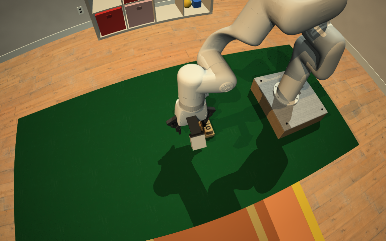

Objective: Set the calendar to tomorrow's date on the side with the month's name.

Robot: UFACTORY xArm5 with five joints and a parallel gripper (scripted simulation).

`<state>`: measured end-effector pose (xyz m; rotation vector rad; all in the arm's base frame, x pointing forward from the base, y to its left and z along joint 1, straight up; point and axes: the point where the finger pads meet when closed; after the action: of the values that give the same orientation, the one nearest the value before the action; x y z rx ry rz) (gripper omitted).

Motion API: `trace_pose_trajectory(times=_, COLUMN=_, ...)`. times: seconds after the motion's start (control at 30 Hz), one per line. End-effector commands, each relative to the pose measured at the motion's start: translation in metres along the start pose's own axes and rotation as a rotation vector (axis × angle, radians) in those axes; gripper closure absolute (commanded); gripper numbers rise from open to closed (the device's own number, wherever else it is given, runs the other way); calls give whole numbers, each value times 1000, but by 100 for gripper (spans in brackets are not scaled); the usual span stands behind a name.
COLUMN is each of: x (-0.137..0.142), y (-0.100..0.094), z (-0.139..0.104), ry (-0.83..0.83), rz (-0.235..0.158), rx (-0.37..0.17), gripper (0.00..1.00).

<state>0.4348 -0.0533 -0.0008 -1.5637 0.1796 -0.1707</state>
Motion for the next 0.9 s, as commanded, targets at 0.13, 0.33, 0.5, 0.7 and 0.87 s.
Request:
trace_pose_trajectory(times=0.13, x=15, y=-3, z=-15, ry=-1, rz=-2, rx=0, gripper=0)
trace_pose_trajectory(times=0.33, x=22, y=-4, z=-23, ry=-1, rz=-2, rx=0, gripper=0)
trace_pose_trajectory(times=0.5, x=32, y=-6, z=-34, ry=-1, rz=-2, rx=1, gripper=0)
trace_pose_trajectory(times=0.7, x=39, y=-8, z=-42, ry=-1, rz=-2, rx=1, gripper=0)
trace_pose_trajectory(times=0.87, x=44, y=-8, z=-48, ry=-1, rz=-2, rx=1, gripper=0)
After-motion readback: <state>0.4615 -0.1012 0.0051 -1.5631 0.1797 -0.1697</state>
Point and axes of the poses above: the point where the finger pads meet when closed, its own y axis out along the fingers, its own x axis across the jaws, z = x × y, and after that the axes turned 4 degrees about y, right-handed
